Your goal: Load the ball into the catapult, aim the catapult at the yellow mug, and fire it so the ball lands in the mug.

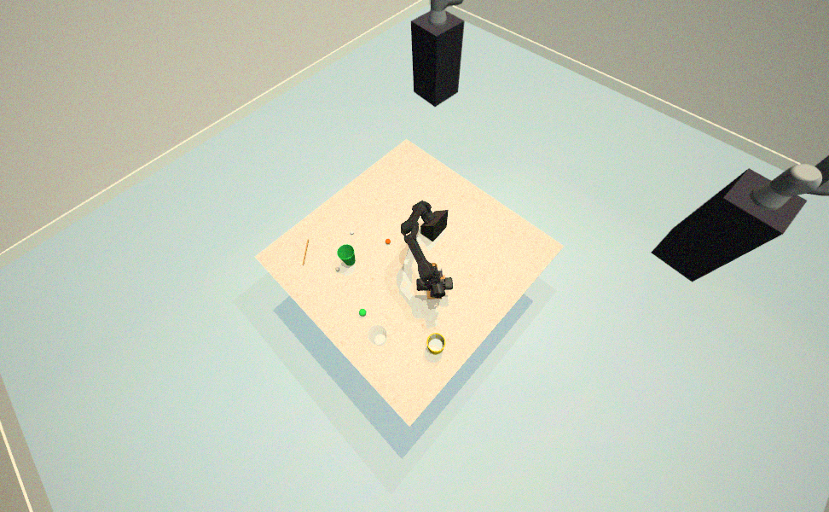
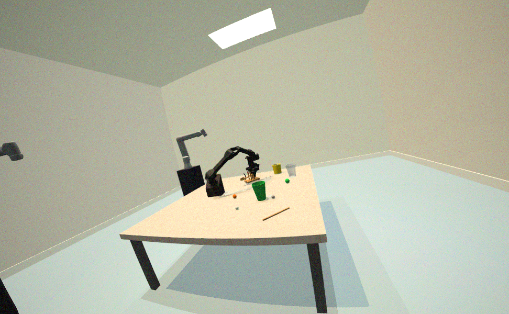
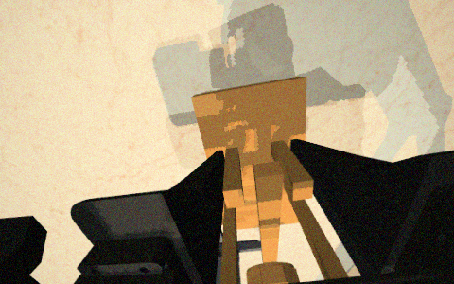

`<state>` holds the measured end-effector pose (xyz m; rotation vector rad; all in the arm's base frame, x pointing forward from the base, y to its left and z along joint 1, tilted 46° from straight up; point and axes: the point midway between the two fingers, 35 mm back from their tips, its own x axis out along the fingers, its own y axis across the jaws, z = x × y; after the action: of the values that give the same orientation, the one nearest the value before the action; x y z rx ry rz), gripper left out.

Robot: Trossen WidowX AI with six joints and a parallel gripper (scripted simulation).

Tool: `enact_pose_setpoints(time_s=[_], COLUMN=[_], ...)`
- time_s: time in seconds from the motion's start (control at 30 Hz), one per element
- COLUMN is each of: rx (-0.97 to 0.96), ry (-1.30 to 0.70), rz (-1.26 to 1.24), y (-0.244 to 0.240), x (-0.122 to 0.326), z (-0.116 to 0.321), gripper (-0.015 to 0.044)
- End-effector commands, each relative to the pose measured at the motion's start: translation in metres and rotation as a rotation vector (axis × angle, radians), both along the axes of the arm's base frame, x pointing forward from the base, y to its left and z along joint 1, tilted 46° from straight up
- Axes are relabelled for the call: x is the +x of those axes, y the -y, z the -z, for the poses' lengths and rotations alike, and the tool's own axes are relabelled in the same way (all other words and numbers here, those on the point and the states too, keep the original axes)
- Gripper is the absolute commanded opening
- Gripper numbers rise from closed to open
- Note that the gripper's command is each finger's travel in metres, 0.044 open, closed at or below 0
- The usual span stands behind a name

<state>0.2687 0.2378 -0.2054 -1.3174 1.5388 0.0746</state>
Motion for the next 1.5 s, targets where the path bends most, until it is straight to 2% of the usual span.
enact_pose_setpoints(time_s=[0.0,0.47,0.9,1.03,1.17,1.23,1.27,1.47], rx=[-0.003,-0.001,-0.001,0.002,0.002,0.002,-0.005,0.000], ry=[-0.001,0.000,0.000,-0.002,-0.004,-0.004,-0.006,0.002], rz=[-0.009,0.000,0.000,0.000,0.000,0.000,-0.007,-0.004], y=[0.003,0.011,0.011,-0.020,-0.056,-0.058,-0.048,-0.054], x=[0.000,0.003,0.003,-0.002,-0.015,-0.016,-0.013,-0.016], z=[0.004,0.010,0.010,-0.017,-0.059,-0.061,-0.048,-0.058], gripper=[0.0000,0.0000,0.0341,0.0440,0.0440,0.0440,0.0440,0.0440])
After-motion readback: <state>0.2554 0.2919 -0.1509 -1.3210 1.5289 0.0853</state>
